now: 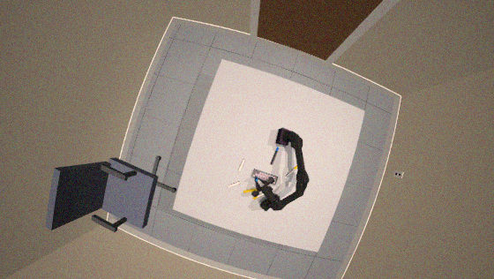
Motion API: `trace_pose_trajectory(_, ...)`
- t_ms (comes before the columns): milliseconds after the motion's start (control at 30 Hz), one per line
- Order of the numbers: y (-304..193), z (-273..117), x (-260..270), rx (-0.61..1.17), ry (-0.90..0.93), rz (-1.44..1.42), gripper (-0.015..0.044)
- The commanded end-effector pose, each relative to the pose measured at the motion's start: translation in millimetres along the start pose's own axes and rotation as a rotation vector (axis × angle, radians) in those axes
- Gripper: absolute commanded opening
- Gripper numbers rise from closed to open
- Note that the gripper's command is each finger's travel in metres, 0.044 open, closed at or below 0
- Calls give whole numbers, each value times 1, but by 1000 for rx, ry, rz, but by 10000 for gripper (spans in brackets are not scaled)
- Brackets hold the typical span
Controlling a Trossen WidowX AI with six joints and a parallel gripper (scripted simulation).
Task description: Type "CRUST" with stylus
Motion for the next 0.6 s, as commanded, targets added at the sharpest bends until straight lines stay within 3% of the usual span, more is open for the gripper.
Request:
trace_pose_trajectory(0, -3, -2, 0, -2, 3, 0, 81)
trace_pose_trajectory(200, -31, -17, -5, 0, 3, 1, 81)
trace_pose_trajectory(567, -31, -15, -7, -6, 5, 14, 81)
Point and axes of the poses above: the point midway between the two fingers, 35 mm back from their tips, its own z axis out along the fingers, its own x axis across the jaws, y = z × x, the point moved 7 cm from there along -z, back along the fingers, and after that the axes turned 13 degrees about z, right-handed, at the moved point
